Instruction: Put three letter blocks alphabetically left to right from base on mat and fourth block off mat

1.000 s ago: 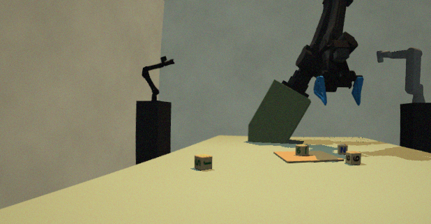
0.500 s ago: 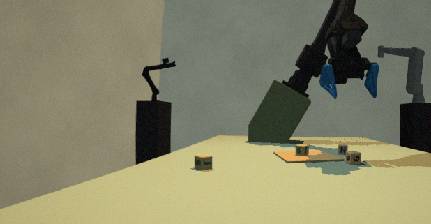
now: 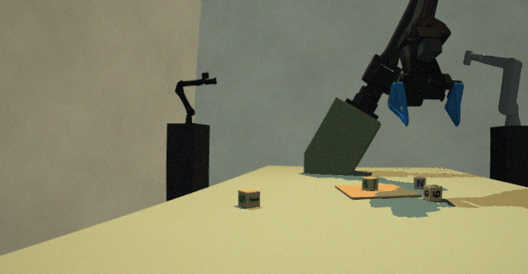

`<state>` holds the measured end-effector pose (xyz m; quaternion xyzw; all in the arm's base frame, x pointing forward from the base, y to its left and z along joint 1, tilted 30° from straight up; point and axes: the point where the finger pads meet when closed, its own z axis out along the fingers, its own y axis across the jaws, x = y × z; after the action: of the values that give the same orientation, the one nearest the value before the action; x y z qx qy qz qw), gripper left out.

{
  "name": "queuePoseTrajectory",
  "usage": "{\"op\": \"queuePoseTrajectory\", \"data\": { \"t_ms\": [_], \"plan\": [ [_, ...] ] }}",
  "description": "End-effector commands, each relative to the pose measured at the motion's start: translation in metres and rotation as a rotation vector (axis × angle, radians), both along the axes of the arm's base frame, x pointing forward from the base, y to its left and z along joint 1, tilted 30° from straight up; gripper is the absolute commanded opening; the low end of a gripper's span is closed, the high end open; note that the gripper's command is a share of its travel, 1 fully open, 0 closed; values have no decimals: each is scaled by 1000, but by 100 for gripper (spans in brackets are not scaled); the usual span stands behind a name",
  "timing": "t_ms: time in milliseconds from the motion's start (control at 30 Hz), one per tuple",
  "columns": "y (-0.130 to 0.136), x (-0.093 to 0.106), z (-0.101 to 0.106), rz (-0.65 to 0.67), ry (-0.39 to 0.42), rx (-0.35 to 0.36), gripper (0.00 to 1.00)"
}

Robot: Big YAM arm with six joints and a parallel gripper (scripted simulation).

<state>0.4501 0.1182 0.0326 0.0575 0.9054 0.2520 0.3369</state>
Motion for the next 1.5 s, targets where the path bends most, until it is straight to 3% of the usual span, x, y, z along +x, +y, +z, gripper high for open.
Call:
{"op": "queuePoseTrajectory", "data": {
  "t_ms": [0,1333,1467],
  "plan": [
    [5,13,18,16,-55,-3,100],
    [5,13,18,16,-55,-2,100],
    [-43,-18,-20,-5,-18,-12,100]
  ]
}}
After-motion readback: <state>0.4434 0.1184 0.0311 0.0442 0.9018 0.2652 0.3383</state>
